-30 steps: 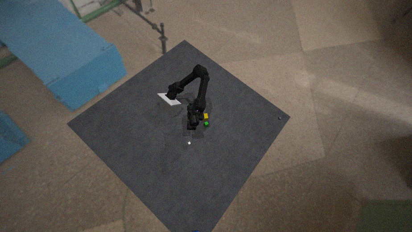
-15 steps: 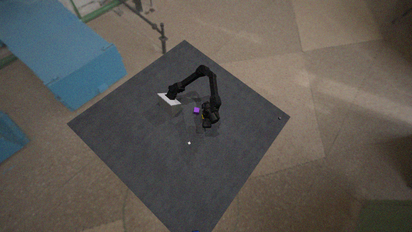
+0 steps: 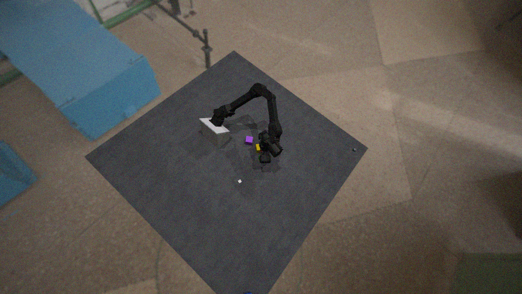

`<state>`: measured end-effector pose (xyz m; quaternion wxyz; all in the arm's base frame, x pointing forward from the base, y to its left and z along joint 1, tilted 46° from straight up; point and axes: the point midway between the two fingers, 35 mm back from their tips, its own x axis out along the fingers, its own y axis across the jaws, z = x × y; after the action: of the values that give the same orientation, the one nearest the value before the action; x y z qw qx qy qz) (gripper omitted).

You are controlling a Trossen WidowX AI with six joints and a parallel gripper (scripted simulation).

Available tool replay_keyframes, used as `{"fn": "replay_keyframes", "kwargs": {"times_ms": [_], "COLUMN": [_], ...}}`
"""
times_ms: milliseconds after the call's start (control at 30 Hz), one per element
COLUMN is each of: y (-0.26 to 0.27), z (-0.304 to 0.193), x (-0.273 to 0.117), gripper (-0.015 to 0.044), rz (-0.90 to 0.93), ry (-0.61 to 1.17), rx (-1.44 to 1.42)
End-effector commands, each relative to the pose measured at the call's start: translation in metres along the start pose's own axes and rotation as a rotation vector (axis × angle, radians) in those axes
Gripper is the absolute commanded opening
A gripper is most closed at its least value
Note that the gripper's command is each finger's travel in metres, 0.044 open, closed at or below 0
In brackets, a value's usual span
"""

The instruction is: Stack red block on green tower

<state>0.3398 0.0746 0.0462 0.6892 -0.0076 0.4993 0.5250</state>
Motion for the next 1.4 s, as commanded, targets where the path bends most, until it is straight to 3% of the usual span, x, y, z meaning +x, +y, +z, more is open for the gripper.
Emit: {"fn": "replay_keyframes", "kwargs": {"times_ms": [0, 333, 1100, 1367], "y": [0.0, 0.0, 0.0, -0.001], "z": [-0.002, -0.002, -0.002, -0.003], "x": [0.006, 0.036, 0.034, 0.036], "gripper": [0.0, 0.0, 0.0, 0.021], "rz": [0.002, 0.003, 0.003, 0.0], "ry": [-0.006, -0.007, -0.007, -0.003], "rx": [0.009, 0.009, 0.009, 0.005]}}
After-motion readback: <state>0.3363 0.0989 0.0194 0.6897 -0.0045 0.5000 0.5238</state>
